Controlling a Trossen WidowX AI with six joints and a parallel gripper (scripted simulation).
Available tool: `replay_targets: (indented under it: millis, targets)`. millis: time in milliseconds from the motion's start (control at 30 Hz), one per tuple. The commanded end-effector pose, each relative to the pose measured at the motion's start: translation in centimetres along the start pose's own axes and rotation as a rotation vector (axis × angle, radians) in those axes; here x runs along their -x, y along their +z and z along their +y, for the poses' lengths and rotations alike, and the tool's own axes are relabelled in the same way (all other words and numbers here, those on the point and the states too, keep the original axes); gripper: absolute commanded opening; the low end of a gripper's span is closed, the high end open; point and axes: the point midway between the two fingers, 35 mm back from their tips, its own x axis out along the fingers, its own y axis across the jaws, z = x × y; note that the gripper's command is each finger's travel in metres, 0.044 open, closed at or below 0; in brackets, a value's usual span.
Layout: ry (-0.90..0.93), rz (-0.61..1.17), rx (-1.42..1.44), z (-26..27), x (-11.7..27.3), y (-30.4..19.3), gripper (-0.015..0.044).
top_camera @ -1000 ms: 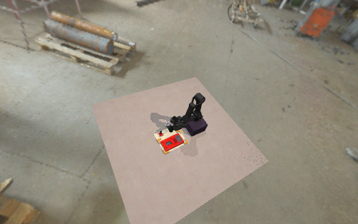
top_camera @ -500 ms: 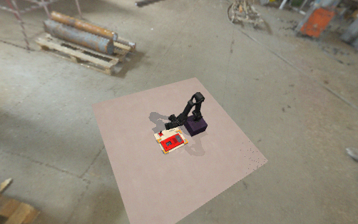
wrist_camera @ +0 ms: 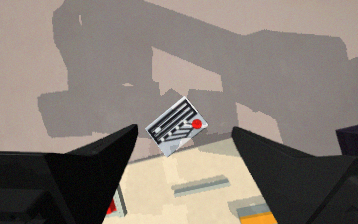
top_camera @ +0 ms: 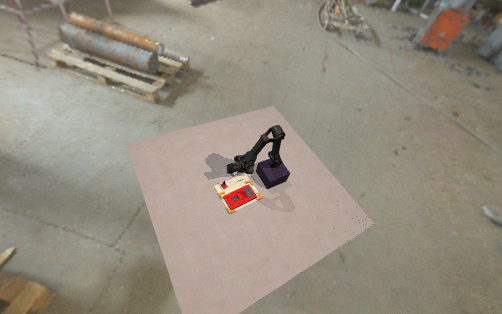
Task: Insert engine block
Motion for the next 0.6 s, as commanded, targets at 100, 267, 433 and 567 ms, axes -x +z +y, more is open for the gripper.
replay_targets:
  millis: [100, 267, 433, 567]
  targets:
    - [-0.059, 0.075, -0.183, 0.7, 0.4, 0.4, 0.044]
    - [-0.115, 0.123, -0.317, 0.9, 0.8, 0.8, 0.044]
    - [-0.18, 0.172, -0.463, 1.1, 1.3, 1.1, 0.044]
    - [-0.235, 0.208, -0.582, 1.2, 1.8, 1.5, 0.044]
